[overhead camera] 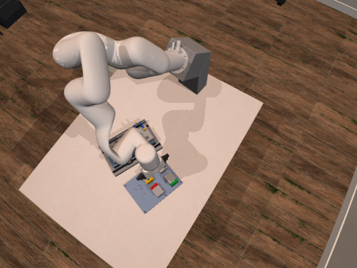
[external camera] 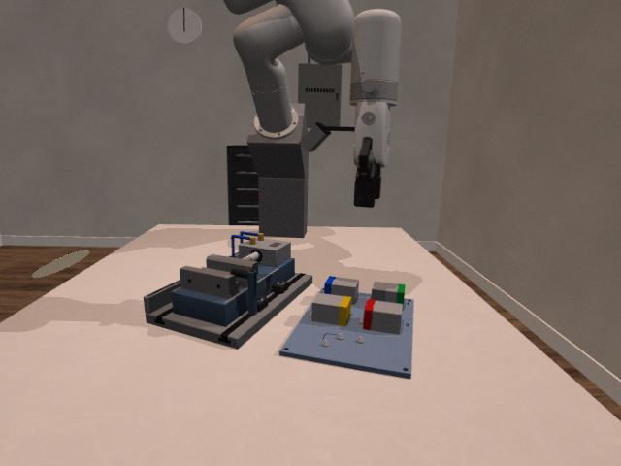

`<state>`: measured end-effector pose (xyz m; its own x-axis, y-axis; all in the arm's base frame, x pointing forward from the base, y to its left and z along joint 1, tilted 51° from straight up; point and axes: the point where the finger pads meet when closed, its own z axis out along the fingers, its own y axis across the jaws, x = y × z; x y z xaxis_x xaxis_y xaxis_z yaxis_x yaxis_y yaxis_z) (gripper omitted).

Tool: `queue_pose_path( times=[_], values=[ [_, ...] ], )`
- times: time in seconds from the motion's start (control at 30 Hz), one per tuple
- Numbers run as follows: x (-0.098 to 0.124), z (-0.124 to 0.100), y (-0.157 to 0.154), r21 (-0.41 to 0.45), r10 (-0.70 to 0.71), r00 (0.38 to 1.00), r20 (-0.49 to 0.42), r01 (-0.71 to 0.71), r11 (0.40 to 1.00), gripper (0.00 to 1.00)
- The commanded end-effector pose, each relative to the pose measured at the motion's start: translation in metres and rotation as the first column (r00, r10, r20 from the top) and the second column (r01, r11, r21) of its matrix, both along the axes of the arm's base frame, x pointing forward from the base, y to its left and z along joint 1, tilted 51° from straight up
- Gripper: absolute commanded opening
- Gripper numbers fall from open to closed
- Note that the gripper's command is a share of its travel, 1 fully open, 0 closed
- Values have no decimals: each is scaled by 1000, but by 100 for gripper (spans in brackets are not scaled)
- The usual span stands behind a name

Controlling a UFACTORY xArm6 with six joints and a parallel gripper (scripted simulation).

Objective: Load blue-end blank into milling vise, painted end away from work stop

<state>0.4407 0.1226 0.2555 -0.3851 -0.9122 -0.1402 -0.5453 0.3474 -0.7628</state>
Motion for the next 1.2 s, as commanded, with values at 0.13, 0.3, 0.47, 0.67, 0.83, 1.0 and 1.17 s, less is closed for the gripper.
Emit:
queue_pose_path(
  times=[0.13,0.3,0.47,0.67,0.83,1.0,1.17],
  values=[
    [-1,1,-2,1,1,1000,2,-1,1000,100],
    [-1,1,-2,1,1,1000,2,-1,1000,100],
    [-1,1,-4,1,1,1000,2,-1,1000,100],
    [-2,0,-5,1,1,1000,2,-1,1000,100],
    [-2,0,-5,1,1,1000,2,-1,1000,100],
    [-2,0,-5,1,1,1000,2,-1,1000,100],
    [-2,0,-5,1,1,1000,2,-1,1000,100]
  ],
)
